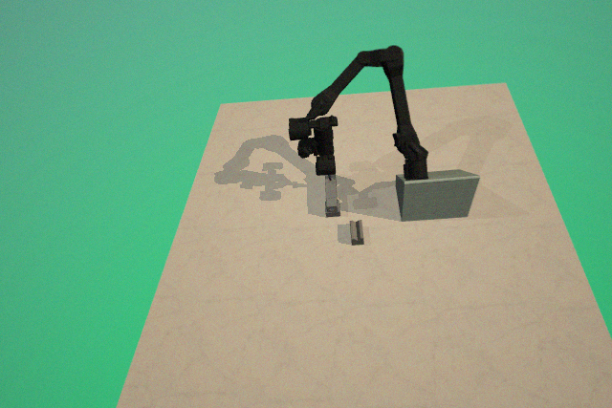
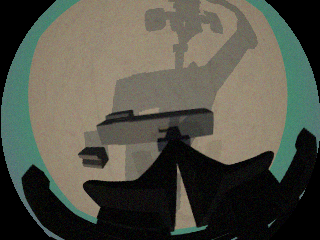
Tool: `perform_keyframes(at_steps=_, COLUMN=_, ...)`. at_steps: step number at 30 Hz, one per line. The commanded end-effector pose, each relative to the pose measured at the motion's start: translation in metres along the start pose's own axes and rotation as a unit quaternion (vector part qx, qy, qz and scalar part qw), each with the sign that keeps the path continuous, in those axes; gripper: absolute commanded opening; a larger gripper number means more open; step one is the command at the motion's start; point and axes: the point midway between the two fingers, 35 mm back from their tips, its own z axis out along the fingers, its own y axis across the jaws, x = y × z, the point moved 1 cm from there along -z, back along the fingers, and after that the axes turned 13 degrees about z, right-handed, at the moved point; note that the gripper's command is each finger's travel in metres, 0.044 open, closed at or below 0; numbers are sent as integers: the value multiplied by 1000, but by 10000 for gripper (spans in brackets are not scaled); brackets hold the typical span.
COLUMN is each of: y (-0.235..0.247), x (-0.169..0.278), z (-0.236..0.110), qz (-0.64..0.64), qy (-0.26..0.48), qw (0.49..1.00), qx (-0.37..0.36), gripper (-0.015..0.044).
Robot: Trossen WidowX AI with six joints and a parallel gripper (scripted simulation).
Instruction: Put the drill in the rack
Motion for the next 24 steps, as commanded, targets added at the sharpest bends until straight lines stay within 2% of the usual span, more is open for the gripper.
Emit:
perform_keyframes(at_steps=1, y=-6, x=6, z=16, qz=8, qy=20, qw=1000, qx=7, gripper=0)
perform_keyframes(at_steps=24, y=-7, x=6, z=26, qz=8, qy=20, qw=1000, qx=7, gripper=0)
